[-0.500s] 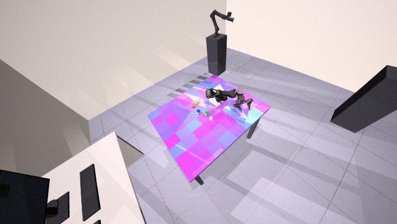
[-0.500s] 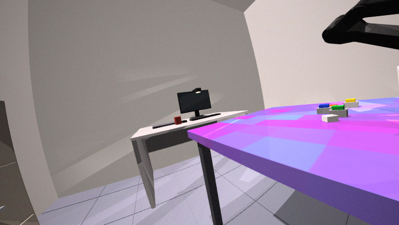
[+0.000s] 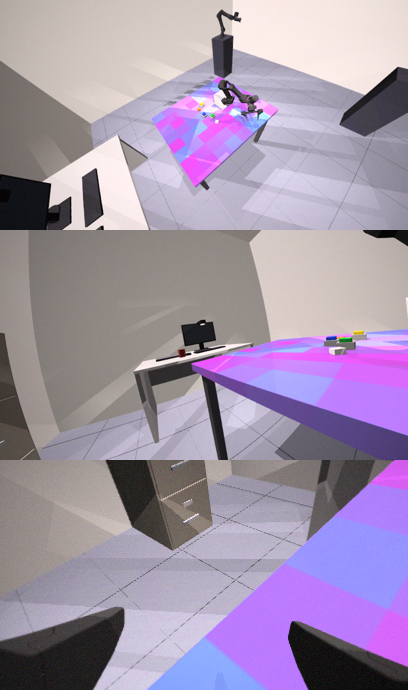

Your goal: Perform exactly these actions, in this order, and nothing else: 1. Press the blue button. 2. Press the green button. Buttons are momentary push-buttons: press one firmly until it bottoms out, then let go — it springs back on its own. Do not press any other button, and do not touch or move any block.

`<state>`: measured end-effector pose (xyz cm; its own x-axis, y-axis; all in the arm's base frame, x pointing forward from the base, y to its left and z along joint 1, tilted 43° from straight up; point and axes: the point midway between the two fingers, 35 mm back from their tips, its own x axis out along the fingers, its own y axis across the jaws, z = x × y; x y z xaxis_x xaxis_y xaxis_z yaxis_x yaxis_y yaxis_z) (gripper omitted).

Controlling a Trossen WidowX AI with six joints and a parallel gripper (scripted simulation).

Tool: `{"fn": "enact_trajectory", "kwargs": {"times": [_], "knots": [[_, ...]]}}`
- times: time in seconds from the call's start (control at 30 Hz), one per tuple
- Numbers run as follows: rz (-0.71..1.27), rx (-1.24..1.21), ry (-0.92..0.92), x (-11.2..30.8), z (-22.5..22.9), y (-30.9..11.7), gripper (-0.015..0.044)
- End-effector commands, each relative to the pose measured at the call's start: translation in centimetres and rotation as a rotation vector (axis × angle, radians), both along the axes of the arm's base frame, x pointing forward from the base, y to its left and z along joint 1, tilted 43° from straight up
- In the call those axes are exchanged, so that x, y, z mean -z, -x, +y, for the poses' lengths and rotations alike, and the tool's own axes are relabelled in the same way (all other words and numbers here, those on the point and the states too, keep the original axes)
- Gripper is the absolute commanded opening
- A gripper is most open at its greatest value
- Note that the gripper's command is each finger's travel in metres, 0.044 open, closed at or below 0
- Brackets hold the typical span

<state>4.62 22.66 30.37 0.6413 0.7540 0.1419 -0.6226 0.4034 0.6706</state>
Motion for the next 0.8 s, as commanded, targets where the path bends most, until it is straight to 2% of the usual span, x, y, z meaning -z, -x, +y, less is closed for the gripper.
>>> {"fn": "enact_trajectory", "kwargs": {"times": [0.0,0.2,0.4,0.77], "knots": [[-0.129,0.11,0.175,-0.2,1.8,-3.2,0.04],[-0.226,0.238,0.458,1.2,3.2,-8.9,0.04],[-0.224,0.327,0.751,3.6,2.4,-15.7,0.04],[0.027,0.335,1.217,10.5,-5.3,-26.9,0.04]]}}
